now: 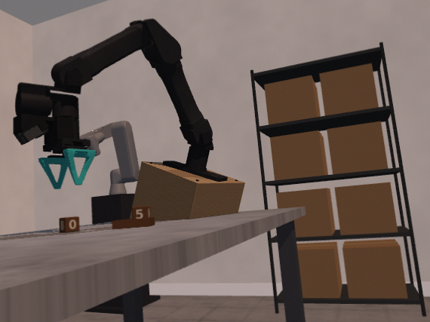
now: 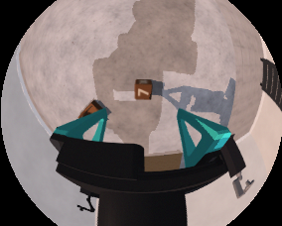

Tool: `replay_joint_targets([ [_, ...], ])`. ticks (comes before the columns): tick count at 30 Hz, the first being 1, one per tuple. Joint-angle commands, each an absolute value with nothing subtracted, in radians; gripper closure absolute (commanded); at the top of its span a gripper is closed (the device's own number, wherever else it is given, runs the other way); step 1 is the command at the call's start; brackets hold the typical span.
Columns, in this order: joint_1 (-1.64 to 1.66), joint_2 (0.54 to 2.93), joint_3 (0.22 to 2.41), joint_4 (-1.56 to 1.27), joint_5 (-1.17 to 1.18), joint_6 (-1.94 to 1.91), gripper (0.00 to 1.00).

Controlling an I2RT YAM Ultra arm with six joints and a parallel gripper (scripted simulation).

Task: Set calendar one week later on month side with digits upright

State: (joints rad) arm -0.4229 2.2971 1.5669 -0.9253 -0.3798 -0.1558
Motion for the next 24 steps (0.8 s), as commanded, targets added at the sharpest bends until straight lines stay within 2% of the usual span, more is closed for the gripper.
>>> replay_joint_targets([
  [1, -0.433, 2.287, 1.573, -0.932, -0.379, -0.157, 0.00],
  [18, -0.433, 2.287, 1.572, -0.932, -0.379, -0.147, 0.00],
  [24, -0.432, 2.288, 1.570, -0.928, -0.379, 0.034, 0.00],
])
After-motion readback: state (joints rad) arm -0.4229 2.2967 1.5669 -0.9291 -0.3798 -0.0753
